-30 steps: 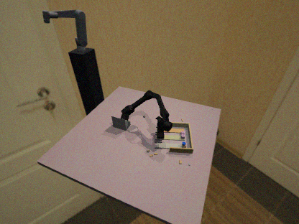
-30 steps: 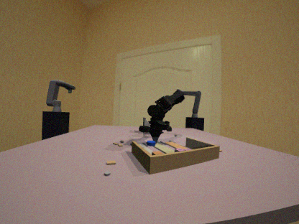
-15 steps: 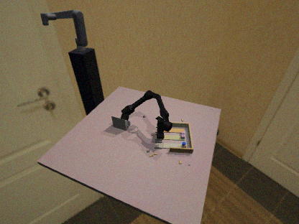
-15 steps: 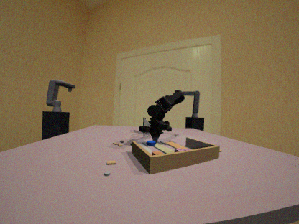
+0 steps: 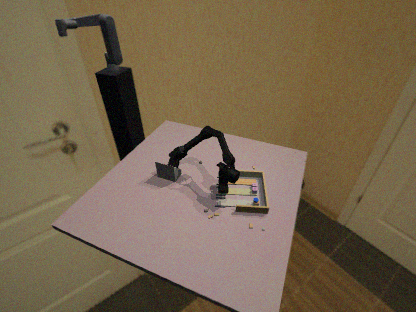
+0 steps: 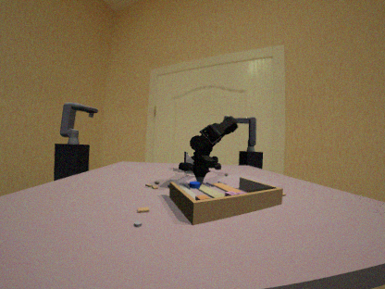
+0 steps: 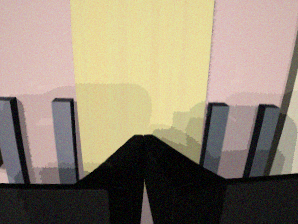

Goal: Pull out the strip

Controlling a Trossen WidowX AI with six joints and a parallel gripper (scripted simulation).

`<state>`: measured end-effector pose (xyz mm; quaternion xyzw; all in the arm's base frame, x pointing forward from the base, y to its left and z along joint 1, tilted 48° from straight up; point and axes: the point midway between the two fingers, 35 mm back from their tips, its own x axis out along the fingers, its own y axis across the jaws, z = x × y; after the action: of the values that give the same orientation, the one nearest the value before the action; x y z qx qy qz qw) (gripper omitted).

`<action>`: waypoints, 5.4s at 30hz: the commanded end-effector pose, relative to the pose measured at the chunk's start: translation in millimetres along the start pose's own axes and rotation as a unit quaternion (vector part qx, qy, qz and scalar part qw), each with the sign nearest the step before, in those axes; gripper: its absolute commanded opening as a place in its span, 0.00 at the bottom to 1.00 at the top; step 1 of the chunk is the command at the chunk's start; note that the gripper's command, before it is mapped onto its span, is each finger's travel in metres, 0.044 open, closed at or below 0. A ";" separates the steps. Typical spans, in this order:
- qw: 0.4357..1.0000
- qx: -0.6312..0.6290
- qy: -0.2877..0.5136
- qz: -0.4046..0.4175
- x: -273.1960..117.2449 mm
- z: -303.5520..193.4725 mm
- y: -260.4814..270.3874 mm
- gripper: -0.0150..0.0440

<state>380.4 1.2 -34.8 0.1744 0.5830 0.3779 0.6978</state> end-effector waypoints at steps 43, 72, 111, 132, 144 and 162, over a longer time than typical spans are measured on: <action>1.000 0.002 -0.001 0.002 4.1 -42.9 0.5 0.25; 1.000 0.003 0.000 0.001 5.4 -86.9 1.8 0.25; 1.000 0.004 0.001 0.001 5.4 -148.4 3.8 0.25; 1.000 0.004 0.002 0.001 5.4 -180.5 5.0 0.25; 1.000 0.004 0.002 0.000 -40.3 -172.8 0.3 0.25; 1.000 0.016 0.001 0.000 -43.3 -104.4 -0.3 1.00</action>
<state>268.9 -52.6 -37.0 0.1825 0.5904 0.3700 0.6937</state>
